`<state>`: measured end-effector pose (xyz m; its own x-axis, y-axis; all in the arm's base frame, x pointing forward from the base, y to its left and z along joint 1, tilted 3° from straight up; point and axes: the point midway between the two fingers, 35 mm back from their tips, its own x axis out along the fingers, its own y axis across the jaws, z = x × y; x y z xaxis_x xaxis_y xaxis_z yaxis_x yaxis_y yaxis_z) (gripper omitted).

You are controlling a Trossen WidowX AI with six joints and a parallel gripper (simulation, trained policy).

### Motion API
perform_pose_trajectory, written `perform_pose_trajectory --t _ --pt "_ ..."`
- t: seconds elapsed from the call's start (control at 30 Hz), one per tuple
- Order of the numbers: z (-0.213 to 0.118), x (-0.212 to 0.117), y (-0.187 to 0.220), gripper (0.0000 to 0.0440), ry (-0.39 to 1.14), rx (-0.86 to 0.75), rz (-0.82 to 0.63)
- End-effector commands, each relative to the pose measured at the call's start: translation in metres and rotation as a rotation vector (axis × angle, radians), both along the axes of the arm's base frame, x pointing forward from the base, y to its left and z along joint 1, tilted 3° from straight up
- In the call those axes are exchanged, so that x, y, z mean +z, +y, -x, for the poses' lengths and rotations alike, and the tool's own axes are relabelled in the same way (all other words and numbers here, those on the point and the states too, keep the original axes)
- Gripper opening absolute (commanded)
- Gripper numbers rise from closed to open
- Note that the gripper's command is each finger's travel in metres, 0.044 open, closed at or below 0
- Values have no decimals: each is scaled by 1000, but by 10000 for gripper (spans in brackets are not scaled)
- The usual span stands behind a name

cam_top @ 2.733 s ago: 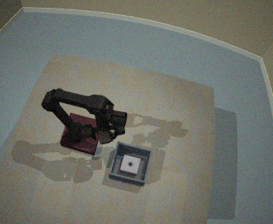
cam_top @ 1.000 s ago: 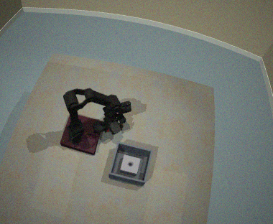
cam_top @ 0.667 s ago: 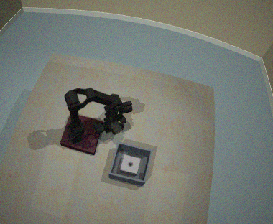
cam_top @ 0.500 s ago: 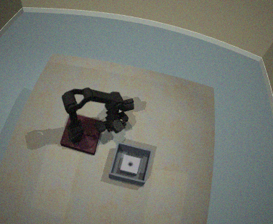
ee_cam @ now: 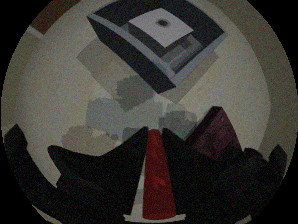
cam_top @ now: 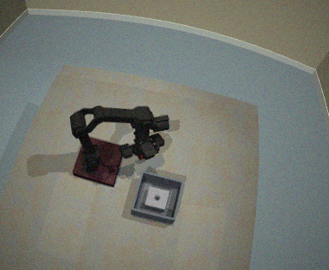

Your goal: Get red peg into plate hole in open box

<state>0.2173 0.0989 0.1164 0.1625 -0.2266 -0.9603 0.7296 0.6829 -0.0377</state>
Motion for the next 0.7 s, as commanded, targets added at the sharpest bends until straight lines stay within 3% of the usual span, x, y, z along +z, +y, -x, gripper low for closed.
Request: perform_pose_trajectory --t 0.0,0.67 --pt "-12 10 -8 0 -39 -37 4" --pt "-79 22 -81 0 -146 -196 47"
